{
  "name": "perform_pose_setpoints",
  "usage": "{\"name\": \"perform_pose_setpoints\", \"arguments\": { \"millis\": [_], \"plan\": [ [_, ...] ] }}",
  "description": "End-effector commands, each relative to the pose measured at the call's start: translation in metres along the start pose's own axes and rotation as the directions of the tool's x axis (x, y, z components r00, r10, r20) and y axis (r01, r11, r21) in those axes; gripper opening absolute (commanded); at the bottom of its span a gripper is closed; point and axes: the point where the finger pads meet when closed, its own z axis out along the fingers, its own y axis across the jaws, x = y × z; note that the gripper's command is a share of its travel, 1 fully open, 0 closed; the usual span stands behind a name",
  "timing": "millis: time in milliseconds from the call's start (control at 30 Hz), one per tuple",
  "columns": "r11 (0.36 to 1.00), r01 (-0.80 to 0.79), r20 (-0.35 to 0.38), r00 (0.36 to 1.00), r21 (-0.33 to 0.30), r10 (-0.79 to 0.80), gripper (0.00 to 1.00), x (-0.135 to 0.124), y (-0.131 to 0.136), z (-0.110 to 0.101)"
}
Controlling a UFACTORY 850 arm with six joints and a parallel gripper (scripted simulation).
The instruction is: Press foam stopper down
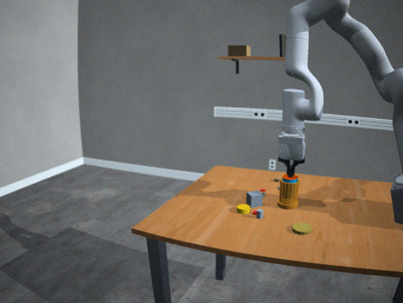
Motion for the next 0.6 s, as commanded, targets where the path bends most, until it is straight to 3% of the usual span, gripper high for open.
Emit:
{"name": "perform_pose_setpoints", "arguments": {
  "millis": [0, 567],
  "plan": [
    [1.0, 0.0, 0.001, 1.0, -0.004, 0.0, 0.0, 0.0001, 0.0006, 0.0002],
    [1.0, 0.0, 0.001, 1.0, -0.004, 0.0, 0.0, 0.0001, 0.0007, 0.0046]
  ]
}}
